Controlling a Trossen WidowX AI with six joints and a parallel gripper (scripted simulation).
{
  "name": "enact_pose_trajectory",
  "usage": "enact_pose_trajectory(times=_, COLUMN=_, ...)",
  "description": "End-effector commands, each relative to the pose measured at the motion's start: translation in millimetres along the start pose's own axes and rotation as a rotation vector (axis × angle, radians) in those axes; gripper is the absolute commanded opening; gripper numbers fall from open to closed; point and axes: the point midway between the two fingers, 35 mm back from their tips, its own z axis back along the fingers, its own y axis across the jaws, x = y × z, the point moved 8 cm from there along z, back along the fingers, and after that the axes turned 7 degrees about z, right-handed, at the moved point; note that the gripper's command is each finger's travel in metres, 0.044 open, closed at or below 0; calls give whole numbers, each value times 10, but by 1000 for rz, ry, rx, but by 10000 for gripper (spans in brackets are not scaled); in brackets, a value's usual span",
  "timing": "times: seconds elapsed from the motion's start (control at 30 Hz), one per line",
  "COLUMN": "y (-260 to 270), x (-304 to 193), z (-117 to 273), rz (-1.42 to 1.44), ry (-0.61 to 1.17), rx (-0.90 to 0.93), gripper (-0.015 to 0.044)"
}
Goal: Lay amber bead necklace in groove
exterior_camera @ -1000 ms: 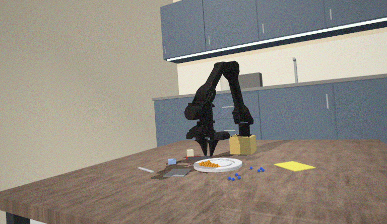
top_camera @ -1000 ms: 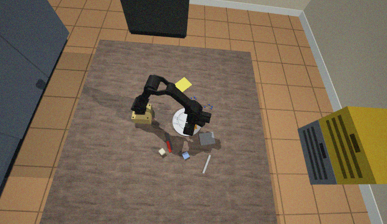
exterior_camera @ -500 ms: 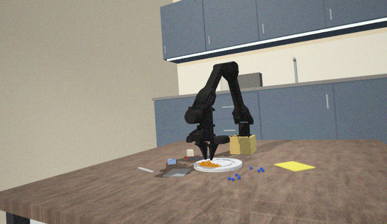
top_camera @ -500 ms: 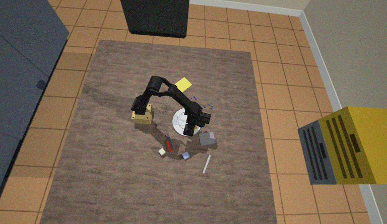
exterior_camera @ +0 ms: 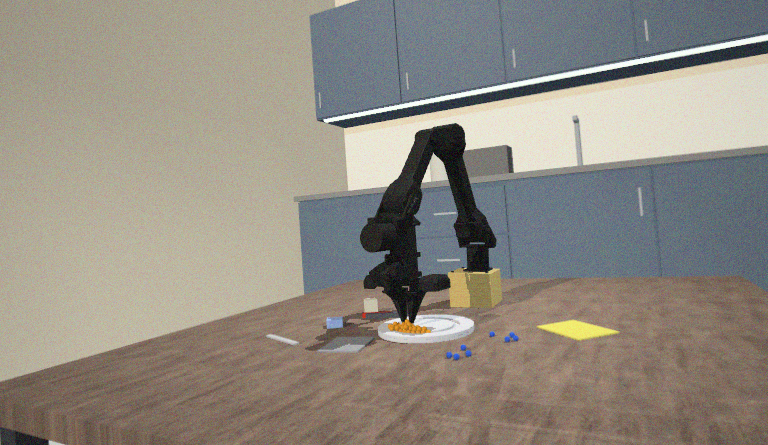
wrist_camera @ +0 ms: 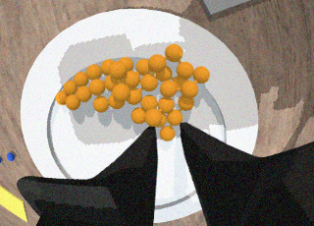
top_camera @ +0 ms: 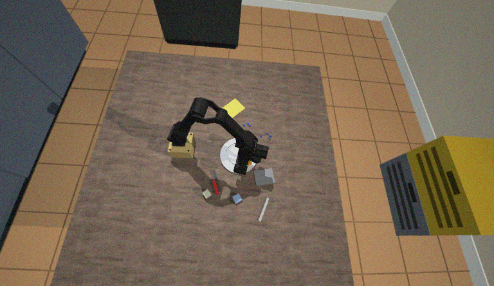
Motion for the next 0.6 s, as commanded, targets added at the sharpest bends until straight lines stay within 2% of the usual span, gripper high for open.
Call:
enact_pose_trajectory(times=0.0, y=0, x=1, z=3, rz=0, ry=0, rx=0, gripper=53)
enact_pose_trajectory(times=0.27, y=0, x=1, z=3, rz=0, ry=0, rx=0, gripper=0)
enact_pose_trajectory(times=0.57, y=0, x=1, z=3, rz=0, ry=0, rx=0, gripper=0)
